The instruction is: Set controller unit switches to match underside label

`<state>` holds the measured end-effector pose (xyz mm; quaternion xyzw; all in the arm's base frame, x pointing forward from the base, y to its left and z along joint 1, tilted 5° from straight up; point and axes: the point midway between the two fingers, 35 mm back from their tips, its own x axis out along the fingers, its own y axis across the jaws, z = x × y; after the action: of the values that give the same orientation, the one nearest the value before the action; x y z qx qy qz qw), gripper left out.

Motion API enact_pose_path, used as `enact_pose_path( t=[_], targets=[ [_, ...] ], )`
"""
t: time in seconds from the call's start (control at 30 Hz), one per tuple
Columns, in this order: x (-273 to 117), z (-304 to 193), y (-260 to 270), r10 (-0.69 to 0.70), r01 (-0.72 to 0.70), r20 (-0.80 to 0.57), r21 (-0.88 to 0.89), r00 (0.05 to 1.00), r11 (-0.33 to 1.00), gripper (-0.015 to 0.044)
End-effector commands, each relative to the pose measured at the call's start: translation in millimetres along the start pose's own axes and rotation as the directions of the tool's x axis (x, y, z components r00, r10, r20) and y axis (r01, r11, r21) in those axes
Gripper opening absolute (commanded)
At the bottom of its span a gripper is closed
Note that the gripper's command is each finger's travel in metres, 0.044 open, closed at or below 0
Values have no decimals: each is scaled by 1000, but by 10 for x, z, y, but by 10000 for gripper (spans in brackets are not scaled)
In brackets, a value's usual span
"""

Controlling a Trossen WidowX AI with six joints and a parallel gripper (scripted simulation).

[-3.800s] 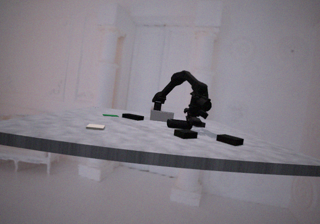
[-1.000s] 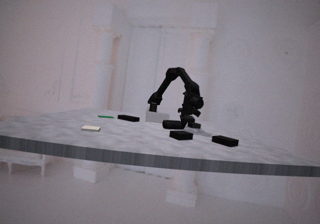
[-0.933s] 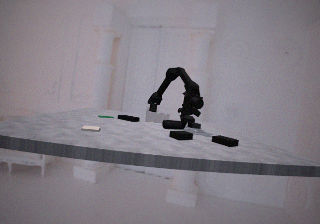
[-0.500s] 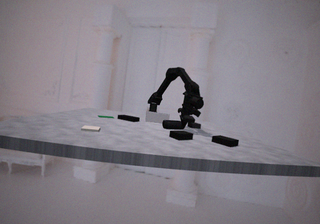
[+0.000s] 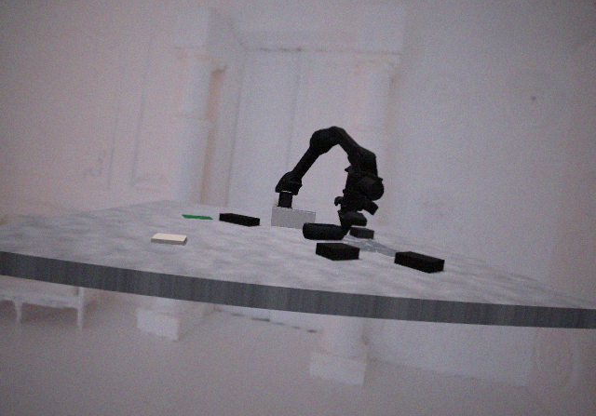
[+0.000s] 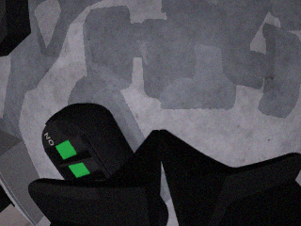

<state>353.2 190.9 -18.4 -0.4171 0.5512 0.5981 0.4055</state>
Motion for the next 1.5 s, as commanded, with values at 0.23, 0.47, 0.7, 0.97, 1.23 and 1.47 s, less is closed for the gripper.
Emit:
enact_pose_path(
  t=[0.23,0.47,0.7,0.97,1.23,1.47],
  targets=[
    [-369,-56,-219,11,-11,-10,-1,1000,1000,0],
    [-295,63,41,5,-19,-69,-203,998,979,0],
    [-215,131,286,-4,-41,-120,-370,993,928,0],
    [-147,133,262,-4,-41,-120,-370,993,928,0],
    [-23,134,223,-5,-40,-120,-370,993,928,0],
    [86,134,192,-5,-40,-120,-370,993,928,0]
  ],
)
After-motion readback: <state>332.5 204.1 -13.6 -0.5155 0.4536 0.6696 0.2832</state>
